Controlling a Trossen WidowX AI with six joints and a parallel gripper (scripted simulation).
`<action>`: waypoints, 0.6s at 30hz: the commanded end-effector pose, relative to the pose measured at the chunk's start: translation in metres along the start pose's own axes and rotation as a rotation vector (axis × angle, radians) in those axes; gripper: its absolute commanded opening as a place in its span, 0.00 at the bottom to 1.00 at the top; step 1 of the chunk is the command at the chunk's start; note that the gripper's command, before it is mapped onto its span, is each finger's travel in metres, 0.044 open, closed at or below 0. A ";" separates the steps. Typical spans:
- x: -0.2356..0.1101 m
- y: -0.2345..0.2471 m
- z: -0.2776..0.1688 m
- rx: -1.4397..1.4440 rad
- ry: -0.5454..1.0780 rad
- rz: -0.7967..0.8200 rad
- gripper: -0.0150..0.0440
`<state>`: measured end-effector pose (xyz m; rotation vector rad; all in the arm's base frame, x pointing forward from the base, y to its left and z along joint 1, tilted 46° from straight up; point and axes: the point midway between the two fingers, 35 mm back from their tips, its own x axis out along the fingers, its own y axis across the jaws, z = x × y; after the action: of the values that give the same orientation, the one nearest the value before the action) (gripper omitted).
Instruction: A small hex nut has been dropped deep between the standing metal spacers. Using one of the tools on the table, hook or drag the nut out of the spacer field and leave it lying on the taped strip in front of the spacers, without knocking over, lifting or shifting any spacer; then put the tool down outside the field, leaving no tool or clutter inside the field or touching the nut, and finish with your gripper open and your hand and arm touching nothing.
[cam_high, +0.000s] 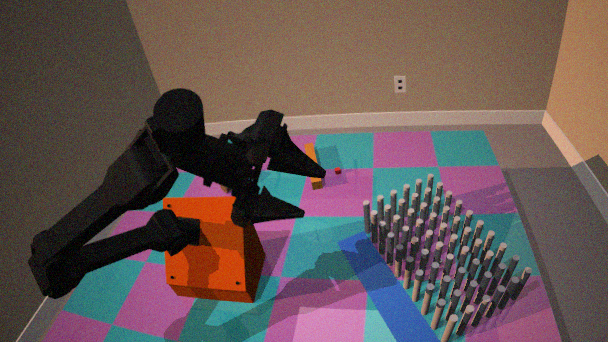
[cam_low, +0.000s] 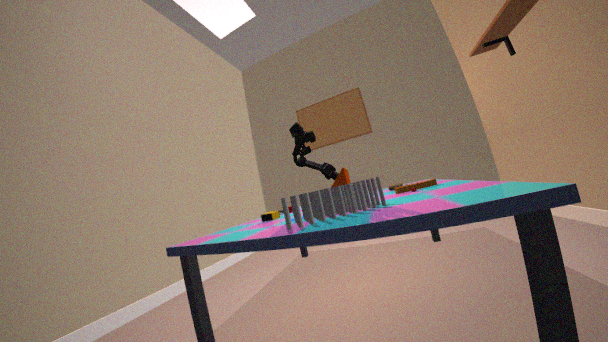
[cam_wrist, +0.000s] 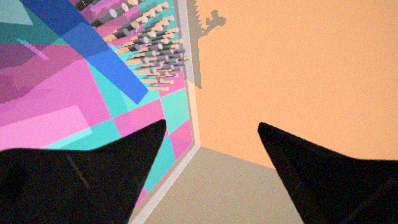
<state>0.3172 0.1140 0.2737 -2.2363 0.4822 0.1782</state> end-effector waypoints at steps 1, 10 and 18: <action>0.058 0.030 0.027 0.369 -0.048 0.039 1.00; 0.143 0.106 0.052 1.147 -0.144 0.088 1.00; 0.173 0.187 0.050 1.822 -0.230 0.145 1.00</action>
<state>0.4144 0.0270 0.1024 -0.7768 0.3917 0.0362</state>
